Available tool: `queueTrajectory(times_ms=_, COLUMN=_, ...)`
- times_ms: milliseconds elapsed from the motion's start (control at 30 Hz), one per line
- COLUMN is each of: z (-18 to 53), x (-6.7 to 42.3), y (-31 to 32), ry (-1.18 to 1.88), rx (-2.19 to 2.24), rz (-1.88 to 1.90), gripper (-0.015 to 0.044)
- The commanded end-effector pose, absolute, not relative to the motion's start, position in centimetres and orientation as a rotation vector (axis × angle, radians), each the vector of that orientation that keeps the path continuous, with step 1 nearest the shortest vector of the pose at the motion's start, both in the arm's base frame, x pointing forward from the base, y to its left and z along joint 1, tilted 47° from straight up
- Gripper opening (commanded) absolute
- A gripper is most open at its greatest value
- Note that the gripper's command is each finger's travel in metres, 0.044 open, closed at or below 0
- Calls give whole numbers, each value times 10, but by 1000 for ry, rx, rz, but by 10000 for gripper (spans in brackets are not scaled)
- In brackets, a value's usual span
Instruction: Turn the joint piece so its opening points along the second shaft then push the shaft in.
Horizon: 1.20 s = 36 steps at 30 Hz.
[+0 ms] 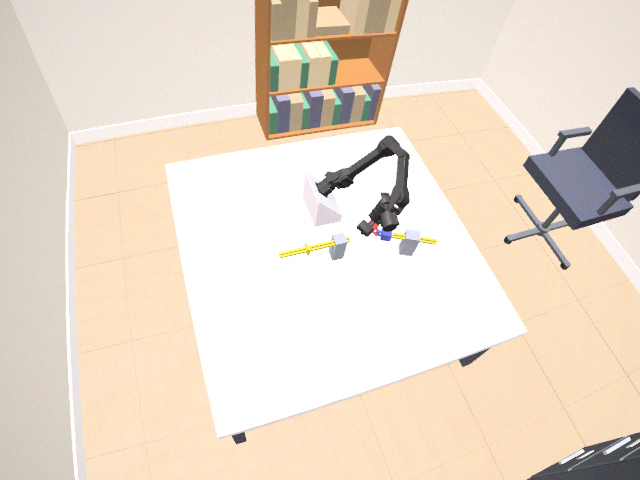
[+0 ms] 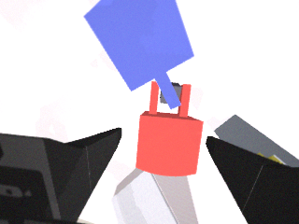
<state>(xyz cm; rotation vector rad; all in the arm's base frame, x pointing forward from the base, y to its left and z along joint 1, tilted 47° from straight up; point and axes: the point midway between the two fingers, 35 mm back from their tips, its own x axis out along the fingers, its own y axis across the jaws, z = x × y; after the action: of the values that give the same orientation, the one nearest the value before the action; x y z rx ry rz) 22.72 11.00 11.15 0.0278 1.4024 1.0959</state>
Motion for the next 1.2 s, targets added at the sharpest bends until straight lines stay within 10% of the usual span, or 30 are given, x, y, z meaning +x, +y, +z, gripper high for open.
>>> queueTrajectory(times_ms=0, z=105, x=224, y=115, ry=1411, rx=37, rz=1099, gripper=440)
queueTrajectory(times_ms=233, z=99, x=222, y=120, ry=1411, rx=37, rz=1099, gripper=440)
queueTrajectory(times_ms=567, z=99, x=222, y=120, ry=1411, rx=37, rz=1099, gripper=182)
queueTrajectory(times_ms=1167, z=99, x=222, y=120, ry=1411, rx=37, rz=1099, gripper=182)
